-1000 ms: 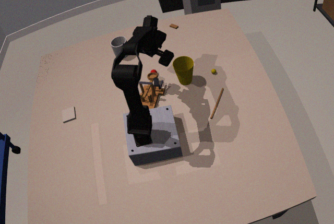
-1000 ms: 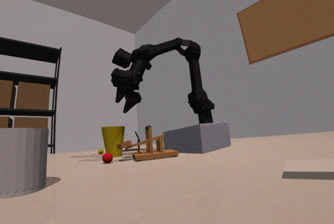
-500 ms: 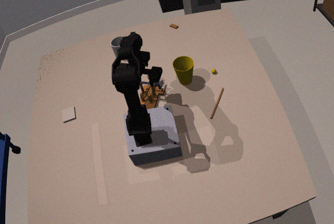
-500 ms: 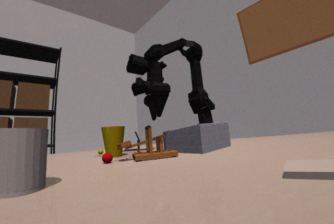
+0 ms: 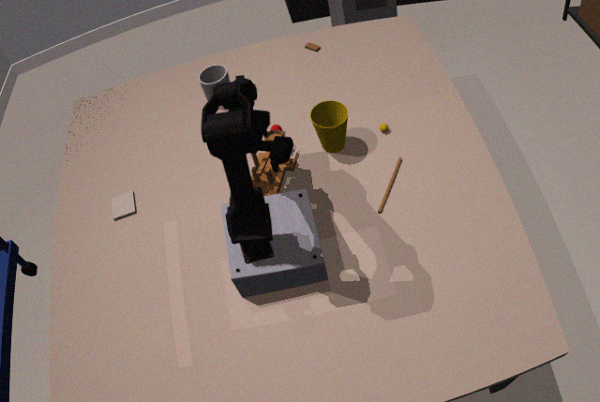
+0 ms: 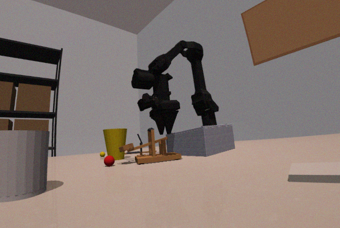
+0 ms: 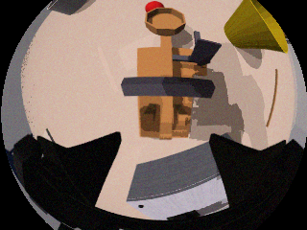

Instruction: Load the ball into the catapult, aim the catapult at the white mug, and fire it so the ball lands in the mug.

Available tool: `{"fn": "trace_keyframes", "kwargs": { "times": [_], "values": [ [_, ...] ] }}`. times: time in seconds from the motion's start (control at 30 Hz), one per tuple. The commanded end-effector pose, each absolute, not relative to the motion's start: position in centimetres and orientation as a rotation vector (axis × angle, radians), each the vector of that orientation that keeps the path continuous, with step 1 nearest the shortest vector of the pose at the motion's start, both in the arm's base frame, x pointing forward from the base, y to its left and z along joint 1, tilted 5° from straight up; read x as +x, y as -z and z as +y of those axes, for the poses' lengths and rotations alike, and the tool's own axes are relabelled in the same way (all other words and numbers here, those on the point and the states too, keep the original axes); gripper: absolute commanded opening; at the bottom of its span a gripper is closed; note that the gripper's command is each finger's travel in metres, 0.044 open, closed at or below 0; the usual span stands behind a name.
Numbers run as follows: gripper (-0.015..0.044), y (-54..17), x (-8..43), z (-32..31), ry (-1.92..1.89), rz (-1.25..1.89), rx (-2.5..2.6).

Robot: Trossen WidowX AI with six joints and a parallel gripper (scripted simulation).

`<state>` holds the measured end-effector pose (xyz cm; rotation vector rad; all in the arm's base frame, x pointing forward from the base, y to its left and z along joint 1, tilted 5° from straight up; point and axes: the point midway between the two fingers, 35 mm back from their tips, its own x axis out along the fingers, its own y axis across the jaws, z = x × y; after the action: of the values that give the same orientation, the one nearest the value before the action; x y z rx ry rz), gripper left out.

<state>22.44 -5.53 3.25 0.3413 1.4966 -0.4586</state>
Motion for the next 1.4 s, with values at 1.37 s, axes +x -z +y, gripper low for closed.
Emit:
{"fn": "trace_keyframes", "kwargs": {
  "times": [1.37],
  "values": [
    [0.023,1.9,22.9,-6.1,0.458,1.485,0.341]
  ]
}}
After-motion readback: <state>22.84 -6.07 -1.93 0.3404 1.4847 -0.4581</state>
